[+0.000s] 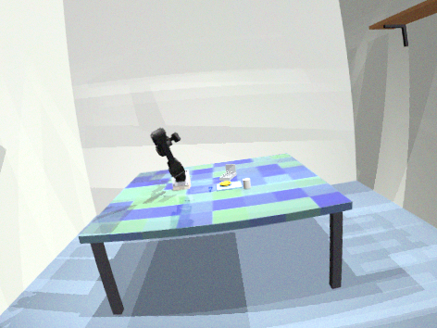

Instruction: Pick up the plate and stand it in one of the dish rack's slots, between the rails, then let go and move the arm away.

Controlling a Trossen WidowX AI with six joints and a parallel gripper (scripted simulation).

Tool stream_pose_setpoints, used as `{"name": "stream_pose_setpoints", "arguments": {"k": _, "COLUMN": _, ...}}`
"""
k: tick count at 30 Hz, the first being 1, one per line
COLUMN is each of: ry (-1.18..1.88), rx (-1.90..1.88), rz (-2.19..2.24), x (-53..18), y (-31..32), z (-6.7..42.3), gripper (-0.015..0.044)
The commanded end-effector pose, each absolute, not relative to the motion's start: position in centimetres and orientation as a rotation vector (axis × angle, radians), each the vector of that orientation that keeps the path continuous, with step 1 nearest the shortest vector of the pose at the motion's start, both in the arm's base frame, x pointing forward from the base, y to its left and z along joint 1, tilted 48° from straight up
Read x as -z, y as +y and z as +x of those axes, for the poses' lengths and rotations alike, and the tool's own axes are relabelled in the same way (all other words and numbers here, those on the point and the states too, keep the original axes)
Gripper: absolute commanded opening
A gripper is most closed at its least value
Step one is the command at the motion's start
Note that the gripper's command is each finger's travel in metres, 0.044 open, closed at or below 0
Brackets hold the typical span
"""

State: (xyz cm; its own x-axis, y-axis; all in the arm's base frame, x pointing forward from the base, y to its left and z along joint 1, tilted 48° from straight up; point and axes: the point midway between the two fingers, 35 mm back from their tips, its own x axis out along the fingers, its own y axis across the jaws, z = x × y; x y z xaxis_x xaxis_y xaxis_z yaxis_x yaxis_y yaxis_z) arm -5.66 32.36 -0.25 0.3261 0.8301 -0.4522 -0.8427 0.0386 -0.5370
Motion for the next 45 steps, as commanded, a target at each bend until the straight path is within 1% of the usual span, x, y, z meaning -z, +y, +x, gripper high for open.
{"name": "stream_pose_setpoints", "arguments": {"k": 1, "ry": 0.020, "rx": -1.281, "rz": -0.838, "x": 0.3, "y": 32.4, "z": -5.6, "gripper": 0.0400}}
{"name": "stream_pose_setpoints", "arguments": {"k": 5, "ry": 0.068, "rx": -1.239, "rz": -0.844, "x": 0.5, "y": 32.9, "z": -4.5, "gripper": 0.0400}}
{"name": "stream_pose_setpoints", "arguments": {"k": 11, "ry": 0.201, "rx": -1.114, "rz": -0.839, "x": 0.8, "y": 34.0, "z": -0.8, "gripper": 0.0400}}
{"name": "stream_pose_setpoints", "arguments": {"k": 21, "ry": 0.331, "rx": -0.938, "rz": -0.822, "x": 0.7, "y": 34.6, "z": 4.6, "gripper": 0.0400}}
{"name": "stream_pose_setpoints", "arguments": {"k": 26, "ry": 0.389, "rx": -0.796, "rz": -0.771, "x": 0.0, "y": 33.9, "z": 8.6, "gripper": 0.0400}}
{"name": "stream_pose_setpoints", "arguments": {"k": 31, "ry": 0.453, "rx": -0.714, "rz": -0.785, "x": 0.0, "y": 33.5, "z": 10.9, "gripper": 0.0400}}
{"name": "stream_pose_setpoints", "arguments": {"k": 34, "ry": 0.517, "rx": -0.632, "rz": -0.796, "x": -0.2, "y": 32.8, "z": 13.2, "gripper": 0.0400}}
{"name": "stream_pose_setpoints", "arguments": {"k": 45, "ry": 0.756, "rx": -0.323, "rz": -0.809, "x": -1.9, "y": 28.4, "z": 20.7, "gripper": 0.0400}}
